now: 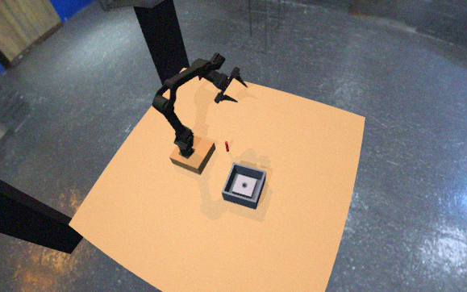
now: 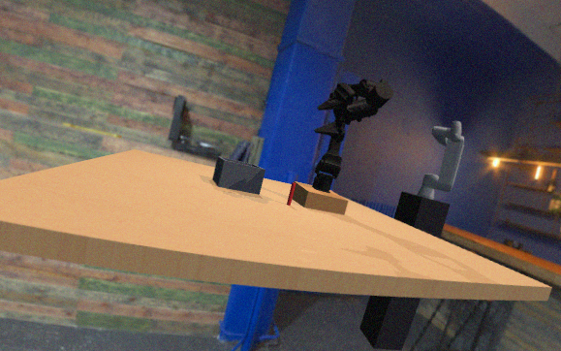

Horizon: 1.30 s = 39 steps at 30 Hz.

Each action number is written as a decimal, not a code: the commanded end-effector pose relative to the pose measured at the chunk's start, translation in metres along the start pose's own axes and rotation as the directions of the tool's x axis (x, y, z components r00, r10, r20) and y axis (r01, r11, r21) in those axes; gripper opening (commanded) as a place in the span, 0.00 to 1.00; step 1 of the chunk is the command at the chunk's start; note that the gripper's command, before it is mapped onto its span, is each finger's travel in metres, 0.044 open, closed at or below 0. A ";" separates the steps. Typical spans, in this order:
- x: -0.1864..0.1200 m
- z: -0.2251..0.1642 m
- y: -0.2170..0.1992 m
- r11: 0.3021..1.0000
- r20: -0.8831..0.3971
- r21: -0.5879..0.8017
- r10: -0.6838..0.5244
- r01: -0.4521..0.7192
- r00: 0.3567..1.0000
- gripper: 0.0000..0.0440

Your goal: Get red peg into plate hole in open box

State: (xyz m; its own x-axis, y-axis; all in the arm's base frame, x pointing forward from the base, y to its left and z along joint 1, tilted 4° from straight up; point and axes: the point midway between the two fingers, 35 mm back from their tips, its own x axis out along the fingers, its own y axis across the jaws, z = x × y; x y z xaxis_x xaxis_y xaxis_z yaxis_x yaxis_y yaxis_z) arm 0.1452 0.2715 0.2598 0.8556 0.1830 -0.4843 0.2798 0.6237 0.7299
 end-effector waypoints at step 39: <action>0.094 0.018 -0.205 0.680 -0.360 -0.174 -0.717 0.712 0.597 1.00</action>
State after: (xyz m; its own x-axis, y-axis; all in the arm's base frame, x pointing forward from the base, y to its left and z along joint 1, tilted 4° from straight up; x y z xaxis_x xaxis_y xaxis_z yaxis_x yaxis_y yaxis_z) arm 0.1783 0.1498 0.0827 0.1716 -0.0686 -0.9828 0.7134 0.6966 0.0760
